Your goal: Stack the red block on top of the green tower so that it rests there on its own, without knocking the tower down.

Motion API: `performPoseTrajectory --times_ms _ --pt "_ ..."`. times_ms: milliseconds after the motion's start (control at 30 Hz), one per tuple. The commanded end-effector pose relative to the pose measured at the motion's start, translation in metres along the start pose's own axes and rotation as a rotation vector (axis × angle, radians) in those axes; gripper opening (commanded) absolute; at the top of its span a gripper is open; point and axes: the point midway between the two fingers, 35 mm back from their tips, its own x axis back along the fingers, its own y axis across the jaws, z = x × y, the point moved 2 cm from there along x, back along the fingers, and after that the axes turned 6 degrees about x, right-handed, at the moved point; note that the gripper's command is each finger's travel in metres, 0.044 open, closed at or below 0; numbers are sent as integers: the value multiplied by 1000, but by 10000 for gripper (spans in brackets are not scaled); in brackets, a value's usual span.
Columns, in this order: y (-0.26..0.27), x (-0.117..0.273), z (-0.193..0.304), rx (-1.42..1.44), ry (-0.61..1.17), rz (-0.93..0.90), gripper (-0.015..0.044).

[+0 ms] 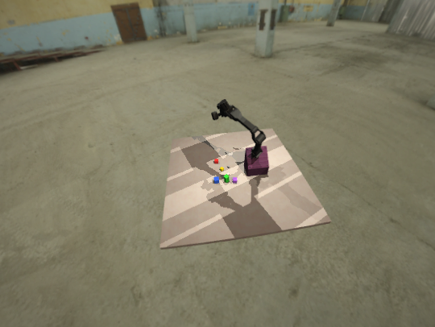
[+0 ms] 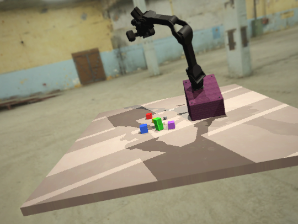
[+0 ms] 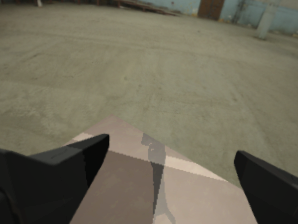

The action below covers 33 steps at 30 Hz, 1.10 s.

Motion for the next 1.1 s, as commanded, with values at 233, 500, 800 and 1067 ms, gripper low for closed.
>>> performPoseTrajectory --times_ms 233,500,800,1067 --pt "56 -85 101 306 362 -178 440" --pt "87 -130 183 481 604 -339 440" --pt "106 -161 285 628 865 -539 440" --pt "110 -170 358 694 1037 -681 440"
